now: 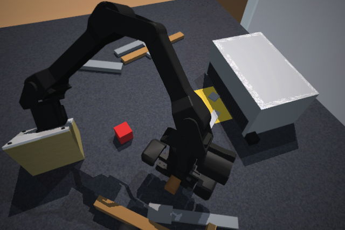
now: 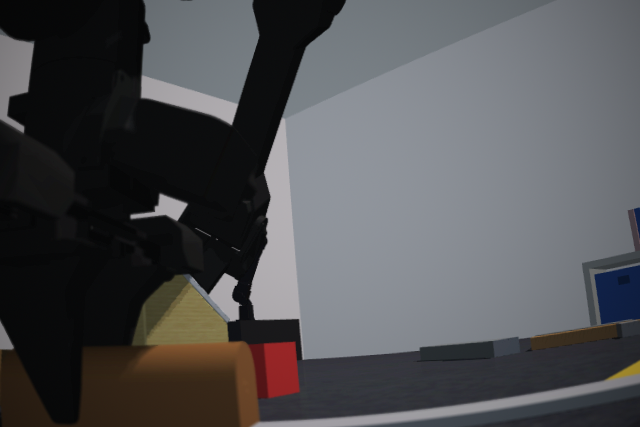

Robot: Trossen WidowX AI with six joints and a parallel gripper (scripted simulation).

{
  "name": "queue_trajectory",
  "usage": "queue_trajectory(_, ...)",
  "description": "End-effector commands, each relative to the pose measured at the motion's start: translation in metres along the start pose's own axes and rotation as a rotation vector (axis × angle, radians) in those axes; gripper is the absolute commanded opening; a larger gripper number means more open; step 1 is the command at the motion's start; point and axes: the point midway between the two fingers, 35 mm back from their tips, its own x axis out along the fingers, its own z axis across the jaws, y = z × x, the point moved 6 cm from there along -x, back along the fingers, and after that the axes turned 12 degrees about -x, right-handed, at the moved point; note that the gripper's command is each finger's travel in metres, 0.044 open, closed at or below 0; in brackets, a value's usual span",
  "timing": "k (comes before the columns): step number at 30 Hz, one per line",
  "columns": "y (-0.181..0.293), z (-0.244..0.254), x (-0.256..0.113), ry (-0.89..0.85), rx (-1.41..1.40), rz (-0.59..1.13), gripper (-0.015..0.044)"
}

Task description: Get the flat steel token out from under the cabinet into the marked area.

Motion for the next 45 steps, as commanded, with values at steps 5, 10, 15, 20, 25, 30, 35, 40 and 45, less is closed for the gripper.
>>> queue_trajectory(5,-0.016,-0.005,-0.003,0.008,-0.007,0.004,0.0000)
queue_trajectory(10,-0.020,-0.006,-0.003,0.007,-0.008,0.004,0.0000)
queue_trajectory(15,-0.017,-0.004,0.000,0.000,-0.004,0.000,0.0105)
queue_trajectory(20,-0.017,-0.004,0.000,0.000,-0.004,-0.001,0.0200)
queue_trajectory(25,-0.017,-0.004,0.000,0.005,-0.004,0.003,0.0253)
queue_trajectory(30,-0.018,-0.004,-0.001,0.007,-0.007,0.004,0.0270)
queue_trajectory(35,-0.018,-0.004,-0.001,0.007,-0.008,0.004,0.0270)
queue_trajectory(40,-0.016,-0.003,0.001,0.007,-0.007,0.004,0.0270)
queue_trajectory(45,-0.017,-0.004,0.000,0.011,-0.011,0.000,0.0217)
